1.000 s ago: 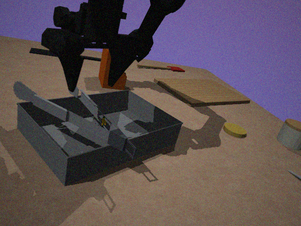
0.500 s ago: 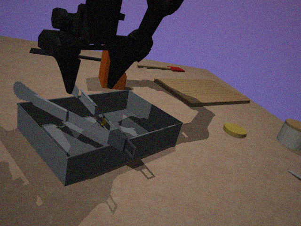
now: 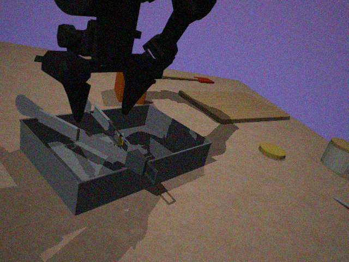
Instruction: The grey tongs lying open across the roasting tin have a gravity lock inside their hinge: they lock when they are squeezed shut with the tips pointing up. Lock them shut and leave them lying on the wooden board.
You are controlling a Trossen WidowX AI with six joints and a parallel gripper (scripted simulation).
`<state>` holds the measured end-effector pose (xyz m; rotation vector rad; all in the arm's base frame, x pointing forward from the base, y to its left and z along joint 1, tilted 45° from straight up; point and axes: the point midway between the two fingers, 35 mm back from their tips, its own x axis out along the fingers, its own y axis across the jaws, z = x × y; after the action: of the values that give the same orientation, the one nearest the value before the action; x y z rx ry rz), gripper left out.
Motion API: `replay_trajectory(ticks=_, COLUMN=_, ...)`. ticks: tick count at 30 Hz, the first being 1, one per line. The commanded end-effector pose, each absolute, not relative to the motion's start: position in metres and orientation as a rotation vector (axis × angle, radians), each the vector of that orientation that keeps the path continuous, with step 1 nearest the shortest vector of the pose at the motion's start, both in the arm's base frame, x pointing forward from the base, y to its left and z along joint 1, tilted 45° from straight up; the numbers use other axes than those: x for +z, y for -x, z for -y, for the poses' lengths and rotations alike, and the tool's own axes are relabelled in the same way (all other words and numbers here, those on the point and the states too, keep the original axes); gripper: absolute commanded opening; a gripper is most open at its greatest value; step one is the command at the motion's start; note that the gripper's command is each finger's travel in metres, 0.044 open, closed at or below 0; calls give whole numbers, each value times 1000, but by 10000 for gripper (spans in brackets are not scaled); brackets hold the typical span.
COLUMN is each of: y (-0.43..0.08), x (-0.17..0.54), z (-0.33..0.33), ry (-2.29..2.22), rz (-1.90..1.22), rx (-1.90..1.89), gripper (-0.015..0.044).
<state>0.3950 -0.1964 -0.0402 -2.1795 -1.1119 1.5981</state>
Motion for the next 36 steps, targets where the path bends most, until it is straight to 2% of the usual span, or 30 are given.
replay_trajectory(ticks=1, y=-397, x=-46, z=190, ry=2176, rz=1110, rx=1593, gripper=440)
replay_trajectory(ticks=36, y=-403, x=-87, z=150, ry=2179, rz=1127, rx=1590, gripper=440)
